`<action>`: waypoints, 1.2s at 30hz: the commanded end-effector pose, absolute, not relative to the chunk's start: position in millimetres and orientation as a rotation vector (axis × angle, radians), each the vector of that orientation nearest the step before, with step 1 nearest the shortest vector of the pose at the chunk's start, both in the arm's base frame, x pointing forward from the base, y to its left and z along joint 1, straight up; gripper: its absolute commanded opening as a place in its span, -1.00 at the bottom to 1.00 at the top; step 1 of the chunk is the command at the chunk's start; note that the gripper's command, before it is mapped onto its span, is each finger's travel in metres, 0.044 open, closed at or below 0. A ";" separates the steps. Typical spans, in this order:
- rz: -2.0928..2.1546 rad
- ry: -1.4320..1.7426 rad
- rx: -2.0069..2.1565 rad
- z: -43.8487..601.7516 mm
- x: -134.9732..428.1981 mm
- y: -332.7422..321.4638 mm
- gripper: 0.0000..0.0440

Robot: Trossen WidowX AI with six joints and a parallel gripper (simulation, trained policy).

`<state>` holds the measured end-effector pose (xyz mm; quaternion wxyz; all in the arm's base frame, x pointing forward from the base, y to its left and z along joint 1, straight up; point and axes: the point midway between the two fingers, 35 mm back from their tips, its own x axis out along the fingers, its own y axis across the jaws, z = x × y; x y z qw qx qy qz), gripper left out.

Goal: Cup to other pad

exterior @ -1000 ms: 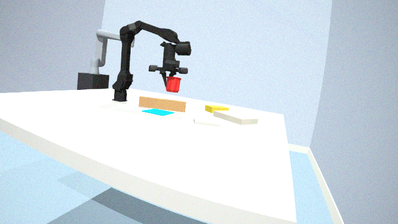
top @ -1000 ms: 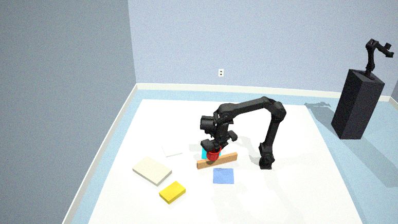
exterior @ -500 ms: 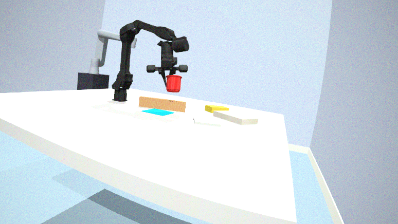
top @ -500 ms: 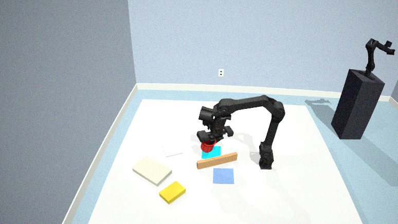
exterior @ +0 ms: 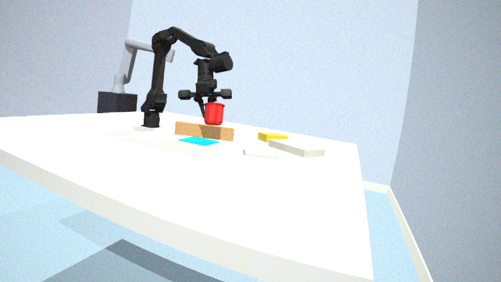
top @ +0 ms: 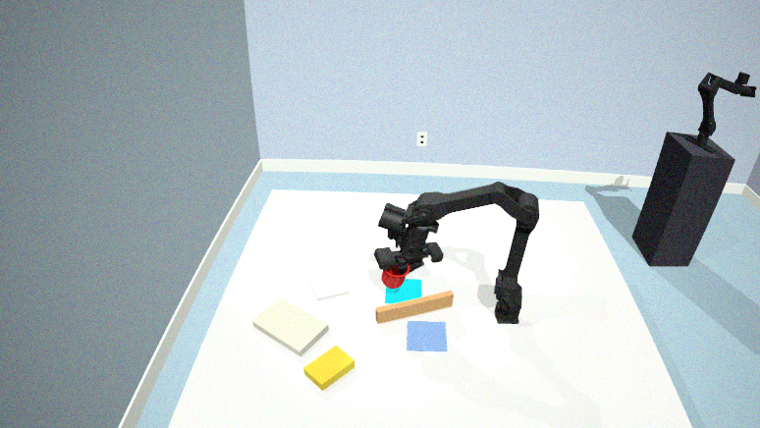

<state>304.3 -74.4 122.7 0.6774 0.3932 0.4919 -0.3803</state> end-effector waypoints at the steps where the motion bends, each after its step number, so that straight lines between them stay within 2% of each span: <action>1: -0.867 1.109 0.880 113.8 302.9 -79.2 -1.00; 12: -0.912 1.120 0.897 83.1 291.3 -90.1 -0.93; 16: -0.923 1.114 0.908 75.2 288.3 -93.7 -0.76; 20: -0.921 1.081 0.937 76.6 290.6 -97.6 -0.36; 28: -0.895 1.038 0.962 86.9 288.5 -100.8 -0.25; 36: -0.871 1.003 0.988 101.7 281.7 -101.7 -0.05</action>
